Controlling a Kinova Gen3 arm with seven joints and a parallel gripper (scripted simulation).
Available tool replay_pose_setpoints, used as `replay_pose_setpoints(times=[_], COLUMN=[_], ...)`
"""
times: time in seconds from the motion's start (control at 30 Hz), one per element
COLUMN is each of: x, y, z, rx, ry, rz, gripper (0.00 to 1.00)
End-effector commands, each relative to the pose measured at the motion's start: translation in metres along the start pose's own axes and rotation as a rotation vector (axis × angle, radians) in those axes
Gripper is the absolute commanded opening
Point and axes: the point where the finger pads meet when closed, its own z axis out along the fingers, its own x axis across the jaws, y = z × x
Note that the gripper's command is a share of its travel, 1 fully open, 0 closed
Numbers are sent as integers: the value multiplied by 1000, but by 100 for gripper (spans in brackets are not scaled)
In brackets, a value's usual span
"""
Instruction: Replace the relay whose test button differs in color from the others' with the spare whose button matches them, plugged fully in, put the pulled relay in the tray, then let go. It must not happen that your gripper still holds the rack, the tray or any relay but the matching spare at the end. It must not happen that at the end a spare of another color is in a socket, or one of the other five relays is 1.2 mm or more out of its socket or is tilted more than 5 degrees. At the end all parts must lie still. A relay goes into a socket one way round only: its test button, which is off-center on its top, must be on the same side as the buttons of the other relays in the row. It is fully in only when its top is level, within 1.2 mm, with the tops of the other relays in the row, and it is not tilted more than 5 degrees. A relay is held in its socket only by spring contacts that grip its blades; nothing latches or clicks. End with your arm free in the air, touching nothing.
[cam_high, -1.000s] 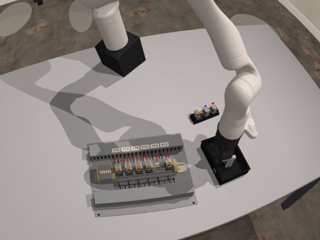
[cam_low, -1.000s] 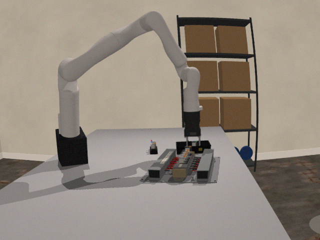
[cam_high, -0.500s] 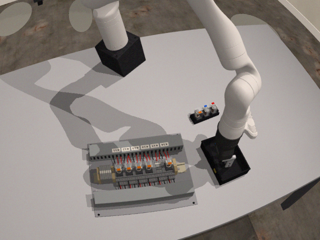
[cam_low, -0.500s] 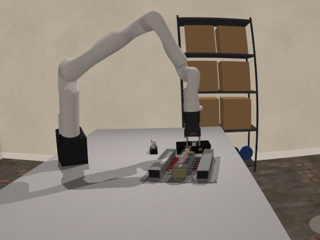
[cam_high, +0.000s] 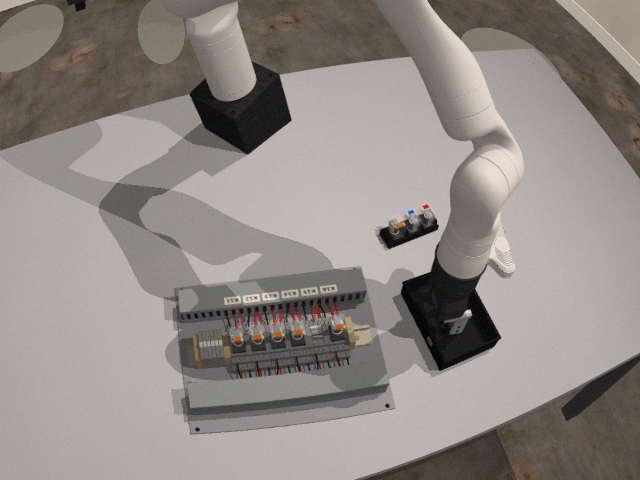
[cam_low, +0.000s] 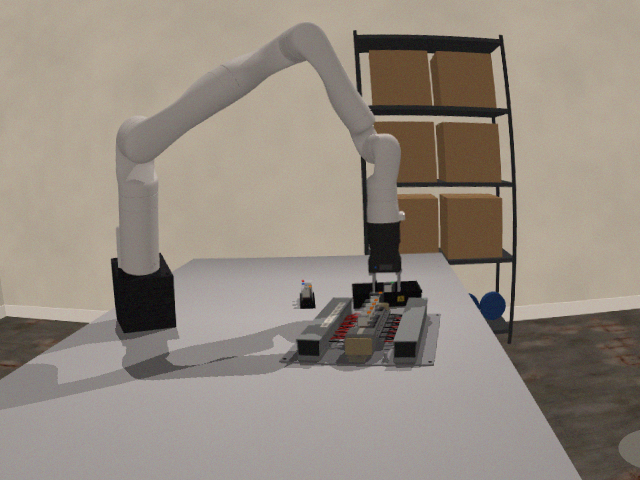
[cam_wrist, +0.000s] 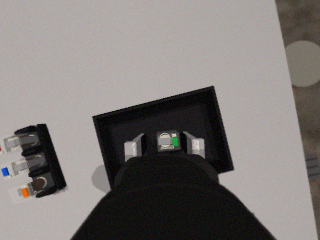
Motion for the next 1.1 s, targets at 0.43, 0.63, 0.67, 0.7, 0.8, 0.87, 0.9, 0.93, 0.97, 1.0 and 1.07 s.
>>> replay_pose_setpoints(times=[0.43,0.63,0.67,0.7,0.8,0.87,0.9,0.93,0.97,1.0,1.07], x=[1,1,1,1,1,1,1,1,1,1,1], y=[-1,-1,-1,-1,-1,-1,-1,-1,-1,-1,-1], z=[-5,-6,-7,-7,-8,-8,-8,-8,-8,-8,-9], rx=[-8,-8,-8,-8,-8,-8,-8,-8,-9,-9,-9], ry=[-8,-7,-7,-7,-7,-7,-7,-7,-8,-8,-8], rz=[0,0,0,0,0,0,0,0,0,0,0], gripper=[100,100,100,100,100,100,100,100,100,100,100])
